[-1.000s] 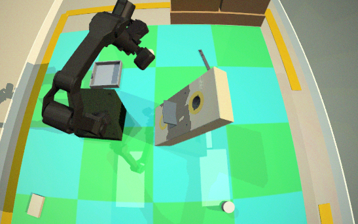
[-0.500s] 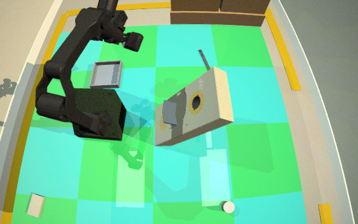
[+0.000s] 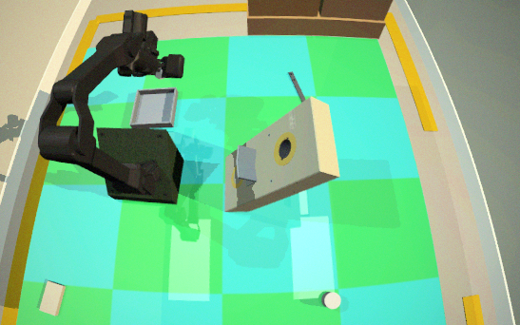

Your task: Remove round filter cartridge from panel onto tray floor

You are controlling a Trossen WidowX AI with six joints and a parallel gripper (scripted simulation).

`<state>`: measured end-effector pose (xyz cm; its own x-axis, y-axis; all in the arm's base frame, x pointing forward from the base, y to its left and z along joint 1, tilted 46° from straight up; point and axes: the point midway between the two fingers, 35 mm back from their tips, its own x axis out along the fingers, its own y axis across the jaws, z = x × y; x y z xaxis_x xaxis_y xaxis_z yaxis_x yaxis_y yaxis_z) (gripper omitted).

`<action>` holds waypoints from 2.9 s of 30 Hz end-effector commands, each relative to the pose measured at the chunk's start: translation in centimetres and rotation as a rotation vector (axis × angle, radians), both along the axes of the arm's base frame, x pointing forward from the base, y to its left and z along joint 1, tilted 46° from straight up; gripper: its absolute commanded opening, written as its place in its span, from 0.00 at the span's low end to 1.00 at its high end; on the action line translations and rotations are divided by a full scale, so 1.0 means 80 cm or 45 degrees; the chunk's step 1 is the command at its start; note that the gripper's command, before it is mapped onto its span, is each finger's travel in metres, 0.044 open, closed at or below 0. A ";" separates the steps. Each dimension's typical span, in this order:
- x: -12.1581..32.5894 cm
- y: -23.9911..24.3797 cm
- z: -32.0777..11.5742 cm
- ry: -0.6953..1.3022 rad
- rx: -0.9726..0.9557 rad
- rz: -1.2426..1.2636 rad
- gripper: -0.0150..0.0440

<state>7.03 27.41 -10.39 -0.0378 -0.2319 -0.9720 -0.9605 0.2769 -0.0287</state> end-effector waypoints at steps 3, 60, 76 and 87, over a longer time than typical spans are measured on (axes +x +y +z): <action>-0.048 -0.016 -0.026 0.118 0.032 0.126 0.25; -0.112 -0.062 -0.058 0.288 0.040 0.307 1.00; -0.115 -0.066 -0.067 0.289 0.053 0.300 1.00; -0.115 -0.066 -0.067 0.289 0.053 0.300 1.00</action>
